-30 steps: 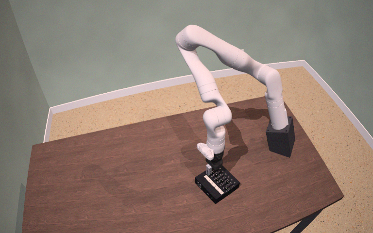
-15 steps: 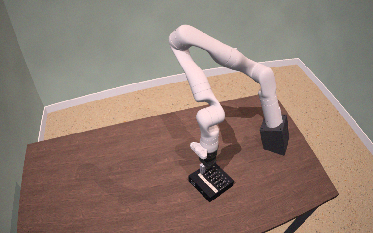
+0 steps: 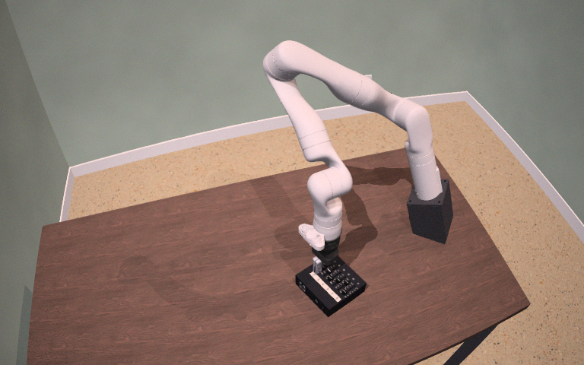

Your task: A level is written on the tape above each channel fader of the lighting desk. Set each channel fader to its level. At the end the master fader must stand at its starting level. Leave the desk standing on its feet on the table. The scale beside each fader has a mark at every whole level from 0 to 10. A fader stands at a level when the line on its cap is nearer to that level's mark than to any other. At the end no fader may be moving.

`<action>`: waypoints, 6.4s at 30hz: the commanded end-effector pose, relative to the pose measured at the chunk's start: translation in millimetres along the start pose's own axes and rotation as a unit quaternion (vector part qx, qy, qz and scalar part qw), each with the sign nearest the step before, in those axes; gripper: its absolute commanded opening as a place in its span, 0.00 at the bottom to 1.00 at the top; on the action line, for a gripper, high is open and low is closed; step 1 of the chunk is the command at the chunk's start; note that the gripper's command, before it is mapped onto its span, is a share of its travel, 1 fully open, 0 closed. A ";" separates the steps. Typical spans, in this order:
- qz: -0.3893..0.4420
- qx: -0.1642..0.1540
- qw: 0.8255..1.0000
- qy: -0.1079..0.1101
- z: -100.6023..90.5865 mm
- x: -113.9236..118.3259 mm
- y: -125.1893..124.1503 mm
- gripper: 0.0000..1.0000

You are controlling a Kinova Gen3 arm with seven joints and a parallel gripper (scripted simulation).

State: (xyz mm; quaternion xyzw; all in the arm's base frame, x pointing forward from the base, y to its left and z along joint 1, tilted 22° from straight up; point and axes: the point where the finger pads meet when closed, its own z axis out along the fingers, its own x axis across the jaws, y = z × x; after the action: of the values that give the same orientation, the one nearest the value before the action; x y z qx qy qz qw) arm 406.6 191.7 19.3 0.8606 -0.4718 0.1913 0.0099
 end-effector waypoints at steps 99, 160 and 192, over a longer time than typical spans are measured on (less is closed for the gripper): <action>0.004 0.000 1.000 -0.002 1.3 -0.3 29.1 0.00; 0.004 0.000 1.000 -0.002 -38.1 -0.1 23.1 0.00; 0.004 0.000 1.000 -0.002 -82.9 0.0 23.1 1.00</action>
State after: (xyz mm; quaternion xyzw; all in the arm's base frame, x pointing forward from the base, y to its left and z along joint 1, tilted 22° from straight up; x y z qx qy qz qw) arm 359.8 192.3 76.1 0.8591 -0.4773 0.1844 0.0122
